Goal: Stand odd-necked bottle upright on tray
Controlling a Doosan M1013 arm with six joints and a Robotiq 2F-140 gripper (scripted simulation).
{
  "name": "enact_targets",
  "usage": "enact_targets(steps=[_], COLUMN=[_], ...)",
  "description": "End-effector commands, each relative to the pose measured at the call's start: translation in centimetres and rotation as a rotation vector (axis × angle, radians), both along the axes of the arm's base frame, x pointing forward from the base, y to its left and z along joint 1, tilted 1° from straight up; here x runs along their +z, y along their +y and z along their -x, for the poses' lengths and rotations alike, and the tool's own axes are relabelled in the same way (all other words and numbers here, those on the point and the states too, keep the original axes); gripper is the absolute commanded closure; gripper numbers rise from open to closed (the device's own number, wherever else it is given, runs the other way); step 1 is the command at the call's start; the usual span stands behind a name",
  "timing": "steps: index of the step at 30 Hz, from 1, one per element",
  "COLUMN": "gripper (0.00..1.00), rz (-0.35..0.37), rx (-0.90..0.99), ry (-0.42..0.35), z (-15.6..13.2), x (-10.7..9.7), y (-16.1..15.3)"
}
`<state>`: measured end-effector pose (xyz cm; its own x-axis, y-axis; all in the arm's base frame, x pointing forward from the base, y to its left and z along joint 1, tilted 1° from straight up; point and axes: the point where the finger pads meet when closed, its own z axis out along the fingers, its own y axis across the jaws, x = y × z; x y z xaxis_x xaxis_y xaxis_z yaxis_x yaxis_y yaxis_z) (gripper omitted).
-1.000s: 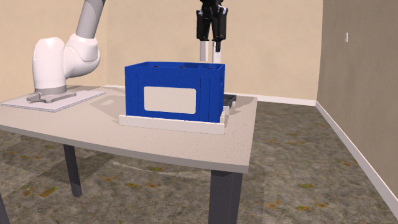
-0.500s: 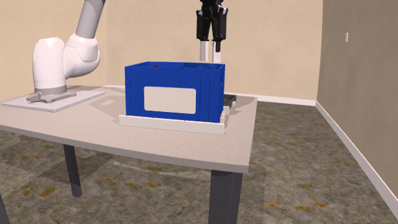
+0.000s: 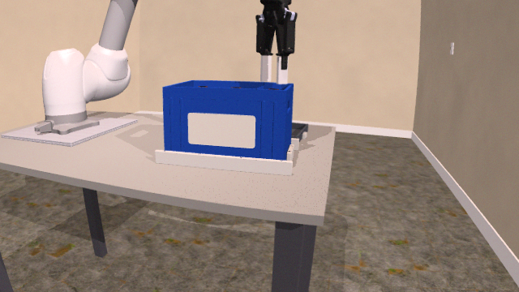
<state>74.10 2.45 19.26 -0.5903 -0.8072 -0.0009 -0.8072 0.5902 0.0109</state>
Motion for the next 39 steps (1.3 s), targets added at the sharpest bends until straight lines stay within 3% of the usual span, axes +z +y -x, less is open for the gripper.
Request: enact_targets(steps=[1,39], gripper=[0.62,0.62], rz=[0.000,0.000], rx=[0.000,0.000], ry=[0.000,0.000], z=[0.0,0.0], x=[-0.2,-3.6], y=[0.0,0.0])
